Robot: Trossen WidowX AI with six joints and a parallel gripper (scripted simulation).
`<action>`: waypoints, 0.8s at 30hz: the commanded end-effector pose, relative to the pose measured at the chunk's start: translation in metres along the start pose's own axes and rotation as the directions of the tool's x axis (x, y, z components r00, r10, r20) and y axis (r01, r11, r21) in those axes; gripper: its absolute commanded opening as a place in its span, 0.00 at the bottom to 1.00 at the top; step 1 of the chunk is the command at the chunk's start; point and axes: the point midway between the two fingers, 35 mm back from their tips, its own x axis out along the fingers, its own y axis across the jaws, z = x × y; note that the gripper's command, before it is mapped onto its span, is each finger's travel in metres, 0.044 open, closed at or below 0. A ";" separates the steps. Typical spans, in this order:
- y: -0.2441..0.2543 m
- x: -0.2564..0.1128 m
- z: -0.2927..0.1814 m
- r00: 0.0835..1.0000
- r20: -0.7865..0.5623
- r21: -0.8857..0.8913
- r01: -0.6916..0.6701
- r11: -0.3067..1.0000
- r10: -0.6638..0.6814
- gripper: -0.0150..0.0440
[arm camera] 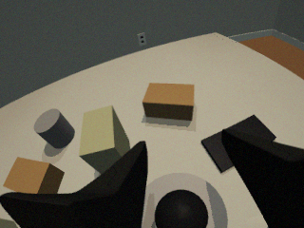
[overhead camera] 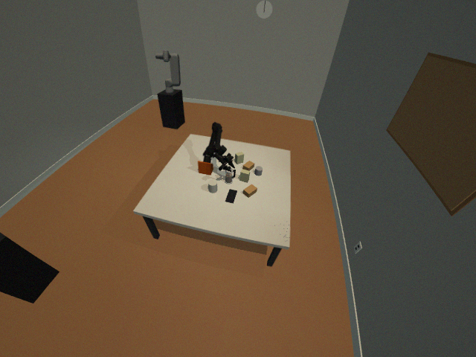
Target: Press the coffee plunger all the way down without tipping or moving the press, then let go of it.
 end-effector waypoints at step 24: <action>0.008 -0.073 0.049 1.000 -0.017 0.006 -0.003 1.000 0.003 1.00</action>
